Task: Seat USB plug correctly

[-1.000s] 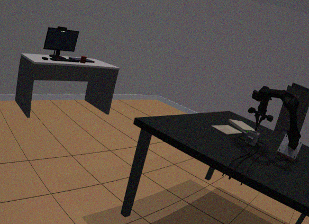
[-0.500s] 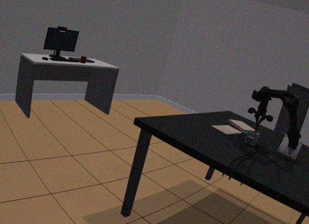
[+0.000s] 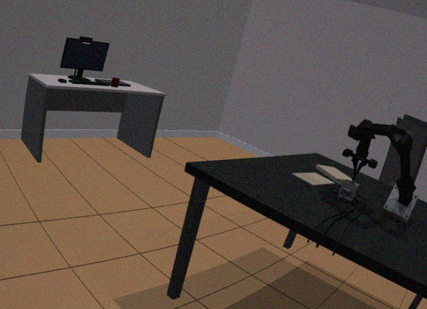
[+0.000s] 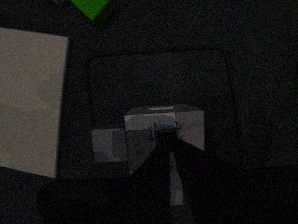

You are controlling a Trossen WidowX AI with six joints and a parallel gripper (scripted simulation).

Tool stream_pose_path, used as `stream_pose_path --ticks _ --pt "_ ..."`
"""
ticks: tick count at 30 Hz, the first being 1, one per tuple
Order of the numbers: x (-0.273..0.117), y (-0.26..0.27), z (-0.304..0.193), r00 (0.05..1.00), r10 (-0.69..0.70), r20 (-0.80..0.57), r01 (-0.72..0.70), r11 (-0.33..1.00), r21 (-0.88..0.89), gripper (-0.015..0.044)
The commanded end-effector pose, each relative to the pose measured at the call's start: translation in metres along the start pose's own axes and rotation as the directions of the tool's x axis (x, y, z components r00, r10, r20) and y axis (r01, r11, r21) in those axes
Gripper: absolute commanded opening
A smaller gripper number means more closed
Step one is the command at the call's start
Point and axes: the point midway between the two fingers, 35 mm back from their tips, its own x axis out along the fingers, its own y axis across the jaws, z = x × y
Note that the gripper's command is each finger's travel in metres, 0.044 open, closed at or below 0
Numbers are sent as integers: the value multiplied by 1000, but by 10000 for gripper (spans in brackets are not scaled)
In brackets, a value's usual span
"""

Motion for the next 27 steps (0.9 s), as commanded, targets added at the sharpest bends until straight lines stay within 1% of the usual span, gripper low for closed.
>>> stream_pose_path --ticks 1,27 --pt "1 0 0 1000 0 2 0 1000 2 0" --pt "4 0 0 1000 0 2 0 1000 2 0"
